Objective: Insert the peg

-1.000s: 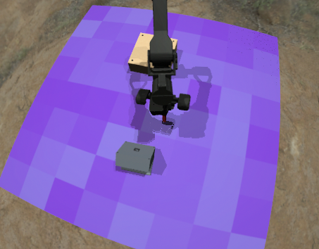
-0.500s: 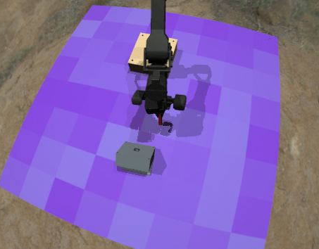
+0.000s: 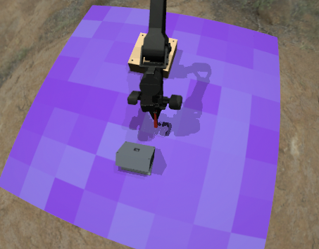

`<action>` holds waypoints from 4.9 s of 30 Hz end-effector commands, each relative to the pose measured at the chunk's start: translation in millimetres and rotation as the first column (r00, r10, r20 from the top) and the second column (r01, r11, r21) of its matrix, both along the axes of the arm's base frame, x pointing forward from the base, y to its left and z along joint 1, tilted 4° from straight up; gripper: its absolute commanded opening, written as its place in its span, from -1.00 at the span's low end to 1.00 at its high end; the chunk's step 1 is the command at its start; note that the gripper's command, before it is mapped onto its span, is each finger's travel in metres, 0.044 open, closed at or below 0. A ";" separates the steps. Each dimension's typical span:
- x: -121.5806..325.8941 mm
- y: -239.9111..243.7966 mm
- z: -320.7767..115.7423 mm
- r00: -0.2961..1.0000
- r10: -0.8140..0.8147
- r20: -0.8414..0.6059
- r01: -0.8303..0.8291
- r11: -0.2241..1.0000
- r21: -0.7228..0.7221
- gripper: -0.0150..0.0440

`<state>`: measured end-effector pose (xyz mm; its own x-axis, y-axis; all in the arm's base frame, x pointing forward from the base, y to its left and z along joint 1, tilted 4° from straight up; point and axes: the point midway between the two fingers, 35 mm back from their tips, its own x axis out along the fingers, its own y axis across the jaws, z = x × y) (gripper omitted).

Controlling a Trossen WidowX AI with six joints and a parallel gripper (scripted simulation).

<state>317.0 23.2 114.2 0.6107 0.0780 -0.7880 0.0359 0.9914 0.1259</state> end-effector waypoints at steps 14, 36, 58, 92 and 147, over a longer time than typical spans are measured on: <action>4.6 -18.3 5.5 0.991 -0.005 0.132 0.009 1.000 -0.026 -0.49; 8.3 -38.1 14.2 0.963 -0.013 0.270 0.033 0.997 -0.069 -0.49; 29.8 -44.7 8.2 0.950 -0.014 0.310 0.042 0.996 -0.084 -0.49; 54.6 -53.4 -5.2 0.931 -0.015 0.366 0.057 0.993 -0.105 -0.49; 73.8 -54.3 -14.1 0.932 -0.015 0.361 0.055 0.994 -0.099 -0.49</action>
<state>388.9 -31.0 97.3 0.8527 -0.0220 -0.5219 0.0450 0.9985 0.0315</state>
